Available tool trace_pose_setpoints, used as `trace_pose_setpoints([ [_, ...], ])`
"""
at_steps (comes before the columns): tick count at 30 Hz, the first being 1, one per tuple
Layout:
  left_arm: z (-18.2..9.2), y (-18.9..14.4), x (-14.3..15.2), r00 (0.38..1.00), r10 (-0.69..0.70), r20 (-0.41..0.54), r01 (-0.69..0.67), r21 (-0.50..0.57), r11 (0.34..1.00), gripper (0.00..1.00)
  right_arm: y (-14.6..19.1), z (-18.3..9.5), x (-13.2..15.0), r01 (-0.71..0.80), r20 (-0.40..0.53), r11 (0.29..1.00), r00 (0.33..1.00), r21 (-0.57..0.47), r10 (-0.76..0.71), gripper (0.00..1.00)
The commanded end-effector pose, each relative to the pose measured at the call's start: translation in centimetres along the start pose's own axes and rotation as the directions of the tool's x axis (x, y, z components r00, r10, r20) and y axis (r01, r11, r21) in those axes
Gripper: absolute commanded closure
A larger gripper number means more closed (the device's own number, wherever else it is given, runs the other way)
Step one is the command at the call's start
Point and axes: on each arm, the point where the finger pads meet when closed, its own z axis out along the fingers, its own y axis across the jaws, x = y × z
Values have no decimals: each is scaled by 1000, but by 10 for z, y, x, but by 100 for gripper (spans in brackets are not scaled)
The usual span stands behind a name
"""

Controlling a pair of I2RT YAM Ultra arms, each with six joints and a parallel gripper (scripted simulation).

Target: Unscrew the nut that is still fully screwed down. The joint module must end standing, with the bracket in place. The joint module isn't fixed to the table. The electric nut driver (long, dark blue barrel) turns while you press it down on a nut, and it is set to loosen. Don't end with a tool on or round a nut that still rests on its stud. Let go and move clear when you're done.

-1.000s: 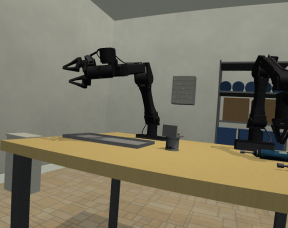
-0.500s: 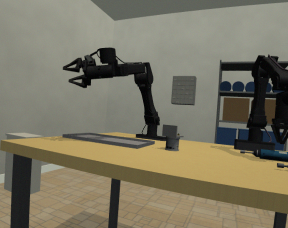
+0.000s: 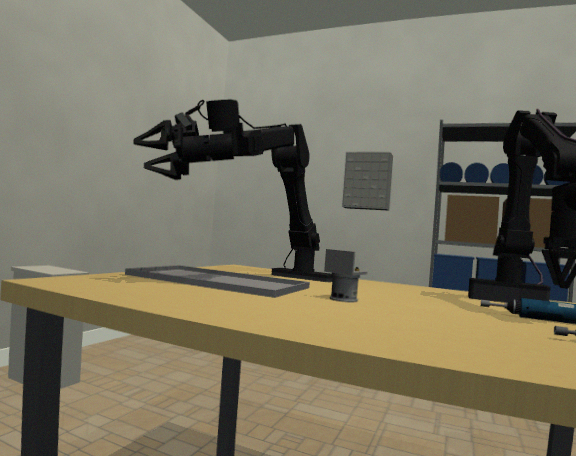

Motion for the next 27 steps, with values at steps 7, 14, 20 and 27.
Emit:
trace_pose_setpoints([
  [7,-13,-9,1,1000,-1,6,1,34,999,35,31,-88,30,69,-61,987,995,-145,-78,14],
  [14,-13,-9,1,1000,-1,6,1,34,999,35,32,-104,37,86,-73,981,992,-173,-100,14],
  [20,-13,-9,1,1000,-1,6,1,34,999,35,33,-153,57,136,-104,957,981,-255,-167,14],
  [27,-13,-9,1,1000,-1,6,1,34,999,35,38,-178,59,144,-113,944,976,-298,-185,14],
])
